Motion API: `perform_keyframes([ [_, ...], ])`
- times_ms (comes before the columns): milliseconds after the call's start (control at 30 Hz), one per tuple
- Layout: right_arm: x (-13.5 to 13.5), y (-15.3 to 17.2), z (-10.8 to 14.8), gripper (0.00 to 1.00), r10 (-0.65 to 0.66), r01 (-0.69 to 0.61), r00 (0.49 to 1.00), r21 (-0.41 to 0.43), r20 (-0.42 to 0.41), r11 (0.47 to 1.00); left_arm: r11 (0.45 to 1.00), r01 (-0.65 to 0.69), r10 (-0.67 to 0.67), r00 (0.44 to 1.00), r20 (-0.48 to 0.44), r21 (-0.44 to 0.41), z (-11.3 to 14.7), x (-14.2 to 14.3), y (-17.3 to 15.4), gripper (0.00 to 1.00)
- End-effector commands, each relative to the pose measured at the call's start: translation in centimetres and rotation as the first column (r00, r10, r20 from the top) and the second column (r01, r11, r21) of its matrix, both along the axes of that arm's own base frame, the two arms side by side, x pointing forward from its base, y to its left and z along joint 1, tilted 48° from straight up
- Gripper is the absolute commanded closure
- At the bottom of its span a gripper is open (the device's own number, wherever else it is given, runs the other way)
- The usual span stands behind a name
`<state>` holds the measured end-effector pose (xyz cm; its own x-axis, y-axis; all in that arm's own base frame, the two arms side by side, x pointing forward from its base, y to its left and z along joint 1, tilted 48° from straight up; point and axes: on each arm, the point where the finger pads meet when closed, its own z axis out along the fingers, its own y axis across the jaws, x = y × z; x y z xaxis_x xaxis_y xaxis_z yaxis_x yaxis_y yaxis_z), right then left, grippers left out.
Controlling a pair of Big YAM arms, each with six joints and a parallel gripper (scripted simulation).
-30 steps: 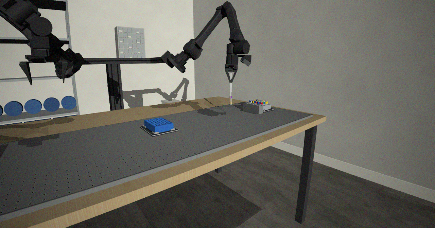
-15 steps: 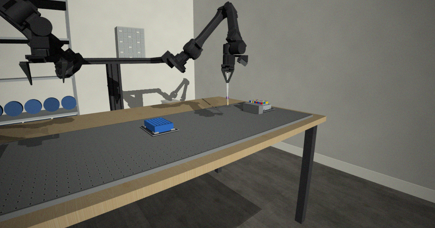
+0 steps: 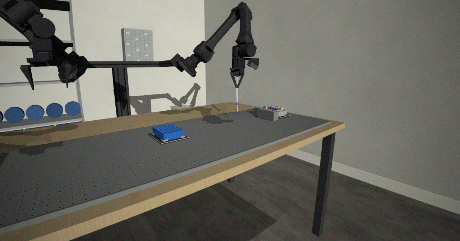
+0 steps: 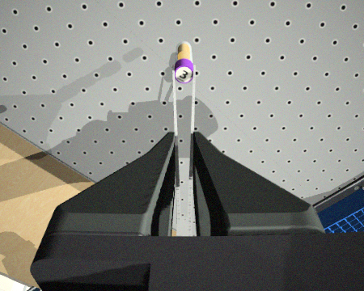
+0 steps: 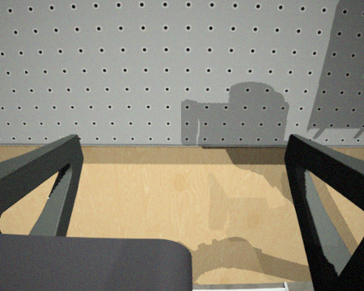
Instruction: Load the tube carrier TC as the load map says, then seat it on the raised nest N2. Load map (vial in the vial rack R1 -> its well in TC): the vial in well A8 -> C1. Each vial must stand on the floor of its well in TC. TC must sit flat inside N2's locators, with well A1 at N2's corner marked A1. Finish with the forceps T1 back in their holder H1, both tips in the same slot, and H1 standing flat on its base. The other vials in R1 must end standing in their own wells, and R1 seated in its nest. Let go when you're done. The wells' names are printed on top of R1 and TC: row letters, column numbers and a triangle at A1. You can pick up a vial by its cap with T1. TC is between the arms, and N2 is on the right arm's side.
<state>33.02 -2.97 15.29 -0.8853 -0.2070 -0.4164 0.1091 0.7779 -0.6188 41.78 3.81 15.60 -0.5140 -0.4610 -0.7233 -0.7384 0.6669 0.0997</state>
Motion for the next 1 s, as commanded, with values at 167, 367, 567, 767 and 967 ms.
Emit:
perform_keyframes([
  [167, 0.5, 0.2, 0.8, 0.00, -0.004, 0.004, 1.000, 0.007, 0.019, 1.000, 1.000, 0.005, -0.005, 1.000, 0.017, -0.008, -0.8, 0.3, -1.6, 0.91],
  [367, 0.5, 0.2, 0.8, 0.00, -0.004, 0.004, 1.000, 0.007, 0.019, 1.000, 1.000, 0.005, -0.005, 1.000, 0.013, -0.007, -1.7, 0.2, -2.3, 0.91],
  [567, 0.5, 0.2, 0.8, 0.00, -0.004, 0.004, 1.000, 0.007, 0.019, 1.000, 1.000, 0.005, -0.005, 1.000, 0.018, -0.008, -2.1, 0.4, -3.1, 0.91],
  [767, 0.5, 0.2, 0.8, 0.00, -0.004, 0.004, 1.000, 0.007, 0.019, 1.000, 1.000, 0.006, -0.006, 0.999, 0.033, -0.013, -1.9, 0.2, -3.6, 0.91],
  [967, 0.5, 0.2, 0.8, 0.00, -0.004, 0.004, 1.000, 0.007, 0.019, 1.000, 1.000, 0.006, -0.006, 1.000, 0.020, -0.009, -3.1, 0.5, -4.4, 0.91],
])
